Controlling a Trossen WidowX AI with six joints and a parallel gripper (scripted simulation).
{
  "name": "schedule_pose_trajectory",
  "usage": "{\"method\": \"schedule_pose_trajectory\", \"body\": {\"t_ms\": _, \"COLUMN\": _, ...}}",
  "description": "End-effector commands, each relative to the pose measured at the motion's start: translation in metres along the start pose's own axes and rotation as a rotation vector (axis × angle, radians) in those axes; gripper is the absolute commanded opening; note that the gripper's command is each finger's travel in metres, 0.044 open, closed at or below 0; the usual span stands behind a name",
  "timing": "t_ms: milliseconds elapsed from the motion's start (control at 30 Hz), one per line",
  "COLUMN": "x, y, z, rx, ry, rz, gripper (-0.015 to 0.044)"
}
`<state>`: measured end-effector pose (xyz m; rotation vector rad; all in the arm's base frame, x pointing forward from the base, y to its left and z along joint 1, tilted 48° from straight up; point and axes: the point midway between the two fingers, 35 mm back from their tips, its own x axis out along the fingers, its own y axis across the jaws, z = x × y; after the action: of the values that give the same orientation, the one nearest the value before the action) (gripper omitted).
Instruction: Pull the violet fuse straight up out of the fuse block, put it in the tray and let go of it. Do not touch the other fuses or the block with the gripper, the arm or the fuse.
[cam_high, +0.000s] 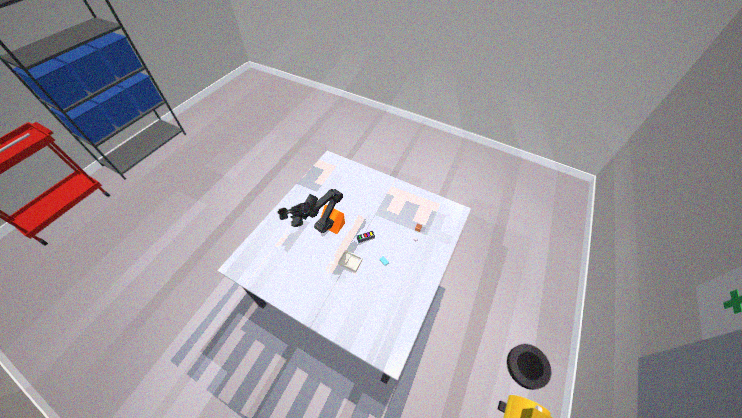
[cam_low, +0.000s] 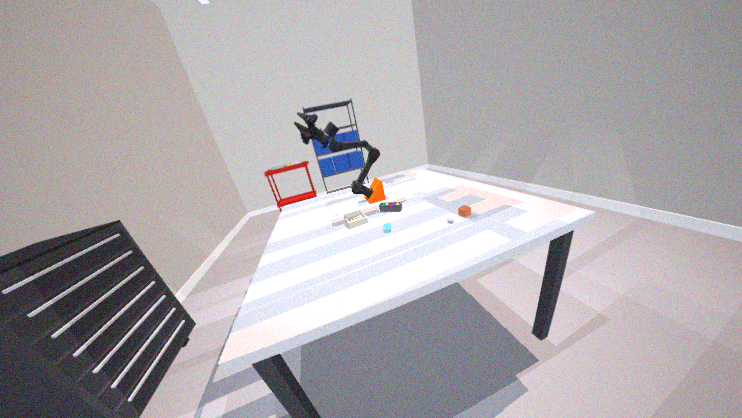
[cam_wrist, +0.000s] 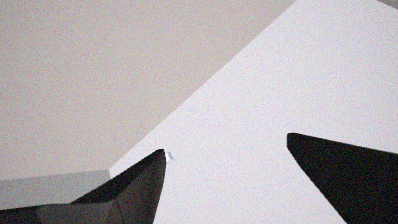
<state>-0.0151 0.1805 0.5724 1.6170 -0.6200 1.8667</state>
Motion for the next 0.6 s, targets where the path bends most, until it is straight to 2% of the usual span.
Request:
{"method": "schedule_pose_trajectory", "body": {"t_ms": 0, "x": 0.000, "y": 0.001, "z": 0.000, "rx": 0.011, "ry": -0.002, "rz": 0.003, "gripper": 0.0374}}
{"method": "schedule_pose_trajectory", "body": {"t_ms": 133, "x": 0.005, "y": 0.033, "z": 0.014, "rx": 0.213, "ry": -0.055, "rz": 0.080, "gripper": 0.0269}}
{"method": "schedule_pose_trajectory", "body": {"t_ms": 300, "x": 0.012, "y": 0.084, "z": 0.054, "rx": 0.477, "ry": -0.142, "rz": 0.248, "gripper": 0.0137}}
{"method": "schedule_pose_trajectory", "body": {"t_ms": 367, "x": 0.010, "y": 0.096, "z": 0.077, "rx": 0.502, "ry": -0.209, "rz": 0.269, "gripper": 0.0085}}
{"method": "schedule_pose_trajectory", "body": {"t_ms": 567, "x": 0.001, "y": 0.135, "z": 0.138, "rx": 0.757, "ry": -0.322, "rz": 0.448, "gripper": 0.0074}}
